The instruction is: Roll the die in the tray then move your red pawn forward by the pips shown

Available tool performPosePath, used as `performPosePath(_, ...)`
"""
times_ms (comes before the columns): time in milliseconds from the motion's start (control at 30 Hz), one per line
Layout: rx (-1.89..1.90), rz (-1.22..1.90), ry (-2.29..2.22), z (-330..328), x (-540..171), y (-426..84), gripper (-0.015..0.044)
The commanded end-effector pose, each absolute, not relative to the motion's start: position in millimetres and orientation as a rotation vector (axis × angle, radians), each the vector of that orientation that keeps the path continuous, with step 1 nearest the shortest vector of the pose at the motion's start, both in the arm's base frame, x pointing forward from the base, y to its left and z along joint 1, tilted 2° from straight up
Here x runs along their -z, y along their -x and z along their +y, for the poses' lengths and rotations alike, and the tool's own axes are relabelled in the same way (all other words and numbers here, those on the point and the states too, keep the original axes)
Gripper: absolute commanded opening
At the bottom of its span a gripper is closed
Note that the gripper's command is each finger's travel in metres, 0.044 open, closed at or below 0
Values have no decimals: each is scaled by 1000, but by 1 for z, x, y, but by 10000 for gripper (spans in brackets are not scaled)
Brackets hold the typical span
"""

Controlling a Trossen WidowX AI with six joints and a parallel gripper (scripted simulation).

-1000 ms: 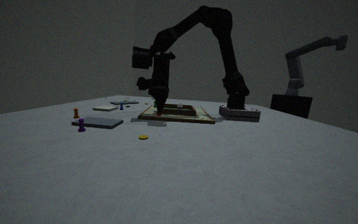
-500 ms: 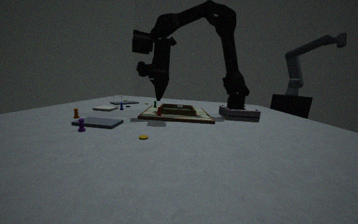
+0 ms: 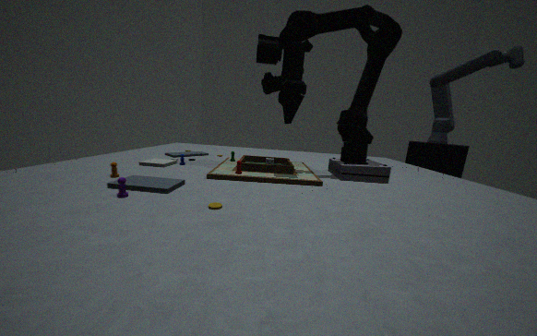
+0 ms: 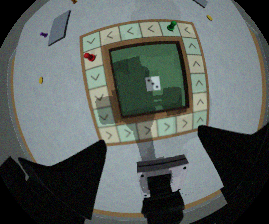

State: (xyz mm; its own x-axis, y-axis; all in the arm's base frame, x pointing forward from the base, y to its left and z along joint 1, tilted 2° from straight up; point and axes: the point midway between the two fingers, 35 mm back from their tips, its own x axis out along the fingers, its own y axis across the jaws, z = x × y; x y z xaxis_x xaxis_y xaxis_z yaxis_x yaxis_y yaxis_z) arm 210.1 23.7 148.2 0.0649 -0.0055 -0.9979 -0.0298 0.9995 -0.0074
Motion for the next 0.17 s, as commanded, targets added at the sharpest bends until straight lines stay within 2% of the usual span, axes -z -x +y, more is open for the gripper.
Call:
performPosePath(0,-18,1506,28,24,-148,-210,440)
performPosePath(133,-18,1506,28,24,-148,-210,440)
